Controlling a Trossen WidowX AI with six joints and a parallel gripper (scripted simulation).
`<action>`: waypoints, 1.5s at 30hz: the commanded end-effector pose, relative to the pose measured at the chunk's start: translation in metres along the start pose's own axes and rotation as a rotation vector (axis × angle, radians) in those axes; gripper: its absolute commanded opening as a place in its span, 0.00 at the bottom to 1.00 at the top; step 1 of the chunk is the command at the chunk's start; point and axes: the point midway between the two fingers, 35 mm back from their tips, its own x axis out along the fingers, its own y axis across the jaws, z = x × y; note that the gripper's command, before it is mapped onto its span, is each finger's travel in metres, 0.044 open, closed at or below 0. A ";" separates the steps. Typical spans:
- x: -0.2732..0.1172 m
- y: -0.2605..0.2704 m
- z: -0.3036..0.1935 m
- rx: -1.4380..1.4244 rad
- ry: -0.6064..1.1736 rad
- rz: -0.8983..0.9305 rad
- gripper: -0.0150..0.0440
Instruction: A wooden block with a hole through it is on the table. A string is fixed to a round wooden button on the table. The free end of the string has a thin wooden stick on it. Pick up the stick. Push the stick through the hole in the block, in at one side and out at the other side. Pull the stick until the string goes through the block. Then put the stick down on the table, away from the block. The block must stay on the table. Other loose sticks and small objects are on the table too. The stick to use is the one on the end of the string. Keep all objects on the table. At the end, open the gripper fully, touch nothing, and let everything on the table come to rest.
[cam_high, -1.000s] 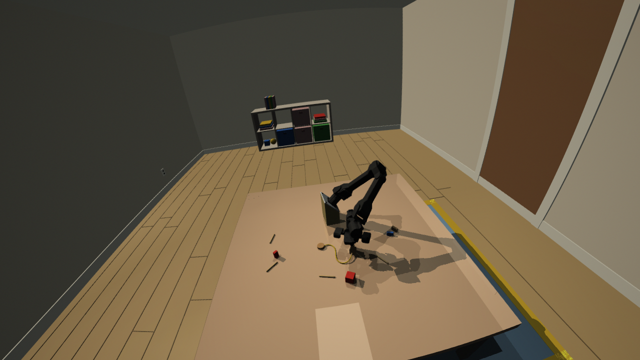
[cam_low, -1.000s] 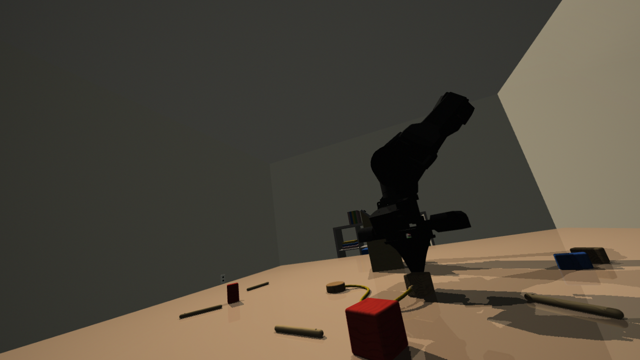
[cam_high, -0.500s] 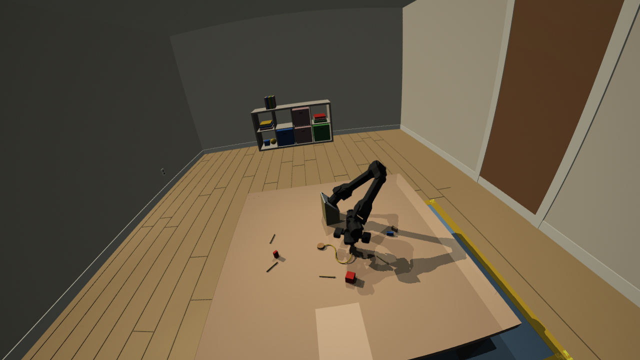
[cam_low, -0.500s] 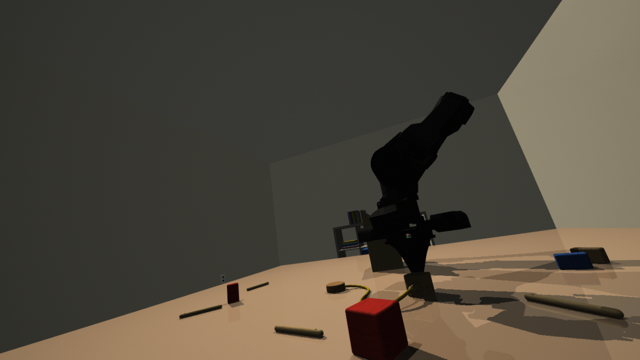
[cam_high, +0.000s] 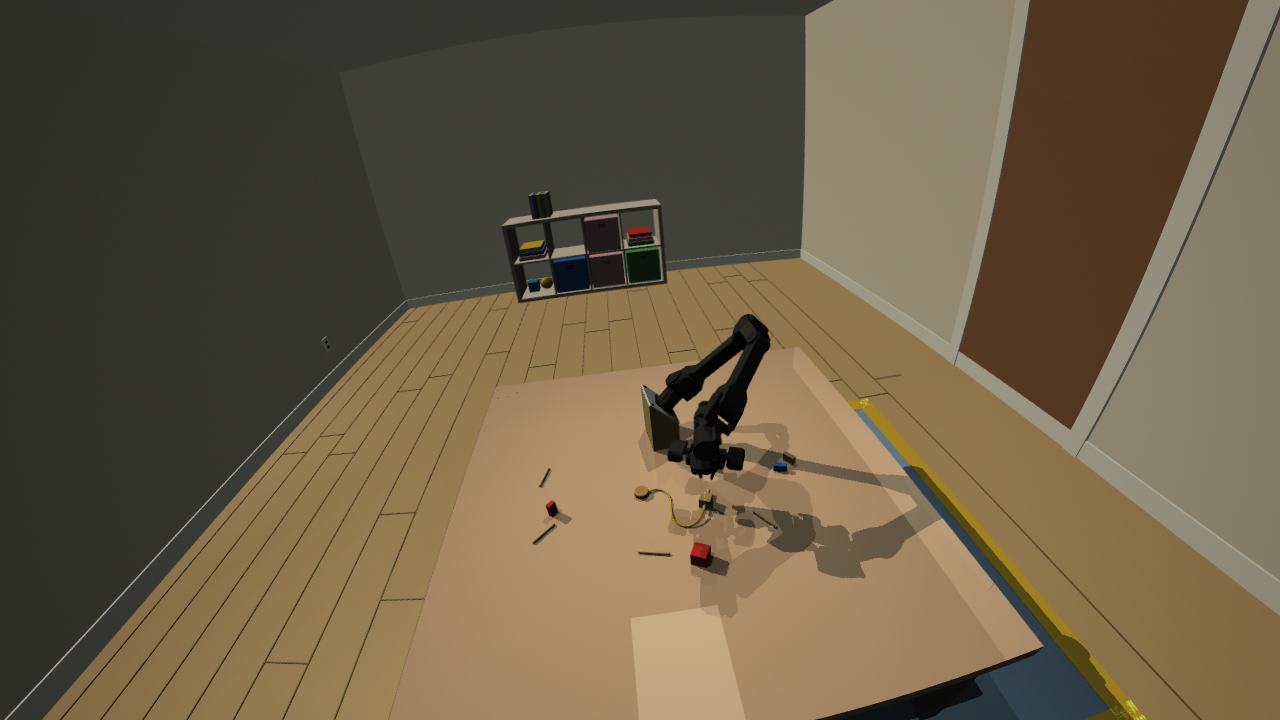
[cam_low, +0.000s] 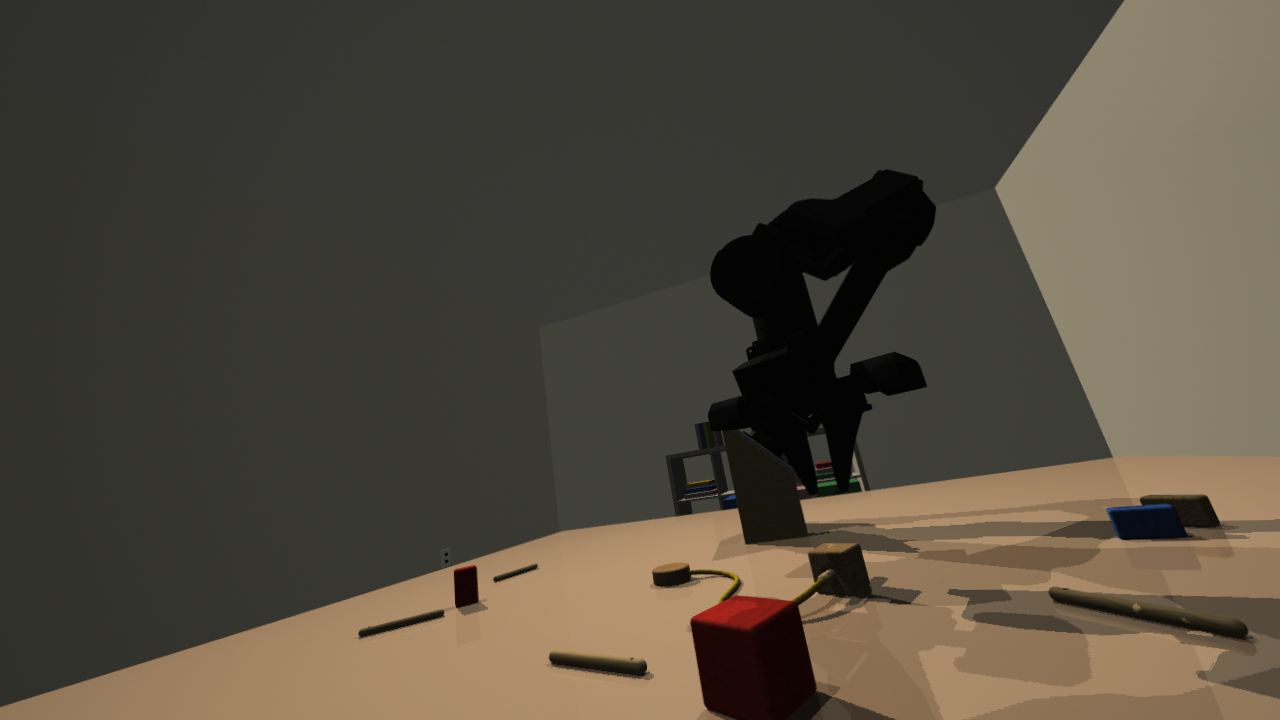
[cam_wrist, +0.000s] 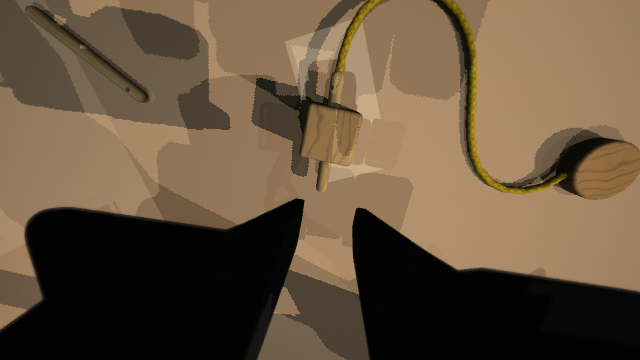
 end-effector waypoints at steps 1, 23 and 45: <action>-0.017 0.003 -0.001 -0.024 0.002 -0.001 0.47; 0.012 0.003 0.001 -0.024 0.000 -0.004 0.47; 0.048 0.003 0.000 -0.024 0.001 -0.001 0.47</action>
